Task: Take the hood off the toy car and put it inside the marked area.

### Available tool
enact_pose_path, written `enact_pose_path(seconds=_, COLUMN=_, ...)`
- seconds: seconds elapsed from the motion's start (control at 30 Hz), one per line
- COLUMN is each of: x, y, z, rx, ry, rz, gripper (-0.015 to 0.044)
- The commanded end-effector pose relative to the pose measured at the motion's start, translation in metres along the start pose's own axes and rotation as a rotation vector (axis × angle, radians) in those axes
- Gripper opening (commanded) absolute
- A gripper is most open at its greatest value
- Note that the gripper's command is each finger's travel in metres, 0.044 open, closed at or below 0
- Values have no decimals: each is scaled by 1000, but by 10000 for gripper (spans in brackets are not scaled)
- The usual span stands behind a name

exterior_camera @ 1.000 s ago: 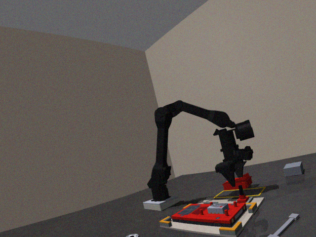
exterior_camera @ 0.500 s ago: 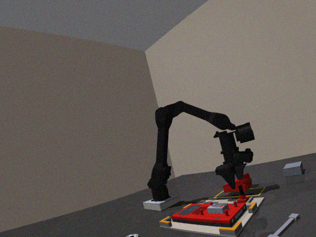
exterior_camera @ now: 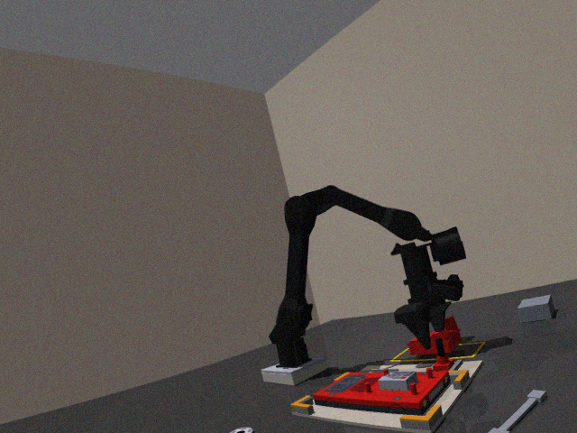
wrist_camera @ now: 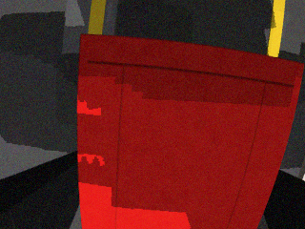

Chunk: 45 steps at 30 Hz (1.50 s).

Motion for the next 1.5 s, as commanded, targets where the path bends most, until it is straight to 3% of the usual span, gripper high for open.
enact_pose_path(seconds=0.0, x=2, y=0, z=0, rx=4, ry=-3, rz=1, gripper=0)
enact_pose_path(seconds=0.57, x=11, y=0, z=0, rx=4, ry=-3, rz=1, gripper=0)
enact_pose_path(seconds=1.13, x=6, y=0, z=0, rx=0, ry=0, rz=0, gripper=440)
enact_pose_path(seconds=1.37, x=-59, y=0, z=0, rx=0, ry=-6, rz=1, gripper=440)
enact_pose_path(seconds=1.47, x=-62, y=0, z=-1, rx=0, ry=-7, rz=1, gripper=440)
Point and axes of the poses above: the point midway between the two fingers, 35 mm back from their tips, its own x axis out along the fingers, its own z axis across the jaws, y = z × x, the point moved 1 cm from there along -x, back along the fingers, and after that the axes turned 15 degrees about x, right-handed, at the moved point
